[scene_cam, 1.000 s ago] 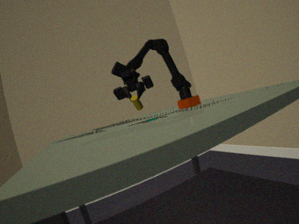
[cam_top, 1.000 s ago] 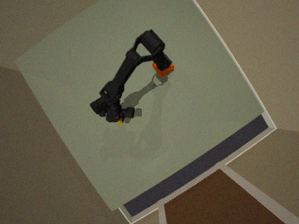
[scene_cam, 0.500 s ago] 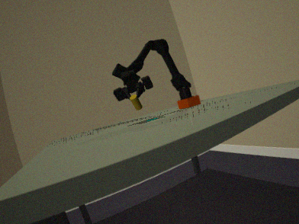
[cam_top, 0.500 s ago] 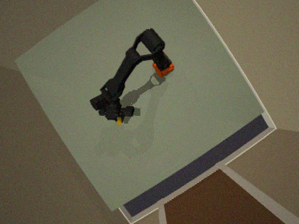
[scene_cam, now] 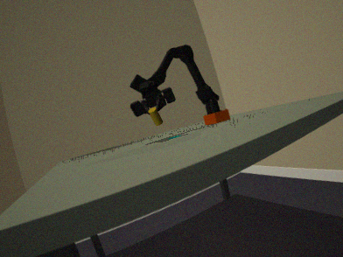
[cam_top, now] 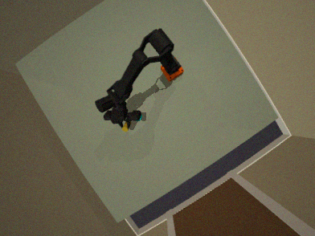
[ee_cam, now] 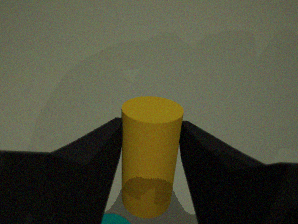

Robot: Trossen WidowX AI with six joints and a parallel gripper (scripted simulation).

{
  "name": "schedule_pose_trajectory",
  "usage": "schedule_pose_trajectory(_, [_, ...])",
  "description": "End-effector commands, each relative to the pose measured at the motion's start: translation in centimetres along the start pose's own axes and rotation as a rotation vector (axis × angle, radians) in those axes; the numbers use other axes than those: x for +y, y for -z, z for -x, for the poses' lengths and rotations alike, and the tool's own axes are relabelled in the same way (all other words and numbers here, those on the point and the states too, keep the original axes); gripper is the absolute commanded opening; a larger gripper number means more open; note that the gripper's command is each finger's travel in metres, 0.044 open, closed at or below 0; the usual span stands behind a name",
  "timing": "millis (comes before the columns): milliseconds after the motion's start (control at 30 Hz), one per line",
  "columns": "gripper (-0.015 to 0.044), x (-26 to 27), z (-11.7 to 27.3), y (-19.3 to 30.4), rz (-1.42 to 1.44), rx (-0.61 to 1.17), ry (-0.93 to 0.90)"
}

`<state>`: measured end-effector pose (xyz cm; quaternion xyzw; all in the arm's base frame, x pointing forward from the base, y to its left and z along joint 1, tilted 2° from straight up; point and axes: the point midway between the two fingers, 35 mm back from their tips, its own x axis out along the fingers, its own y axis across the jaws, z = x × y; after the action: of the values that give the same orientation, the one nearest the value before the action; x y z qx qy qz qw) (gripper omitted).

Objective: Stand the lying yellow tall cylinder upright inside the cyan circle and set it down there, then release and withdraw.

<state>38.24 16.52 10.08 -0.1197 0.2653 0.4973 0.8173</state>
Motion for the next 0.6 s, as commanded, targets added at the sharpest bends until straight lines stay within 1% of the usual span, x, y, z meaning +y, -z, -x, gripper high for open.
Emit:
schedule_pose_trajectory(0, [0.0105, 0.09, 0.17, -0.02, -0.002, -0.026, -0.007])
schedule_pose_trajectory(567, [0.0105, 0.25, 1.01, 0.11, 0.012, -0.126, -0.025])
